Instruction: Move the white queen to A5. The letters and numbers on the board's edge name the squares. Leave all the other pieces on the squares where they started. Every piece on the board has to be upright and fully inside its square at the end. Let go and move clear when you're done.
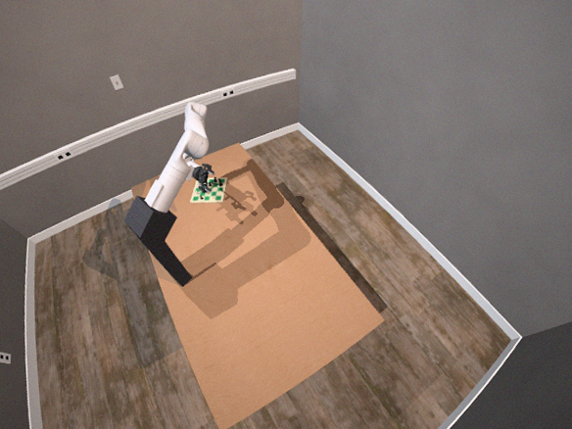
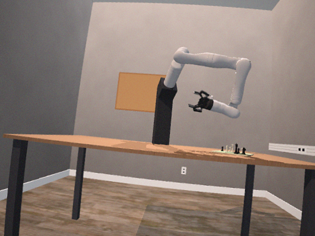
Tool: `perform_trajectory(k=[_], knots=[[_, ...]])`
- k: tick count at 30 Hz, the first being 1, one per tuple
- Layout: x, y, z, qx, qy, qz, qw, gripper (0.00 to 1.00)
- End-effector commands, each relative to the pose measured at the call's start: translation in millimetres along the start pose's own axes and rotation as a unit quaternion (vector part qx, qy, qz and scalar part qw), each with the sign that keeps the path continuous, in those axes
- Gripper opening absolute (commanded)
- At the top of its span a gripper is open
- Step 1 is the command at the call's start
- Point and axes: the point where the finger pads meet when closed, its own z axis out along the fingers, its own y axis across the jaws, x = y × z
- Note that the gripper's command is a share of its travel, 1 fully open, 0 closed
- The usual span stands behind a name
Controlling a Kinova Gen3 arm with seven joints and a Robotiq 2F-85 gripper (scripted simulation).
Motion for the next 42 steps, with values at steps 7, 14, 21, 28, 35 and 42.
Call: perform_trajectory(k=[7, 14, 21, 28, 35, 42], knots=[[0, 0, -0.3, 0.0, 0.0, 0.0, 1.0, 1.0], [0, 0, -0.3, 0.0, 0.0, 0.0, 1.0, 1.0], [-2, 1, -0.9, -0.005, 0.001, -0.001, 1.0, 1.0], [-17, 4, -5.8, -0.042, 0.009, 0.001, 0.999, 1.0], [-40, 9, -15.5, -0.108, 0.026, 0.005, 0.994, 1.0], [-97, 22, -38.4, -0.271, 0.076, 0.014, 0.959, 1.0]])
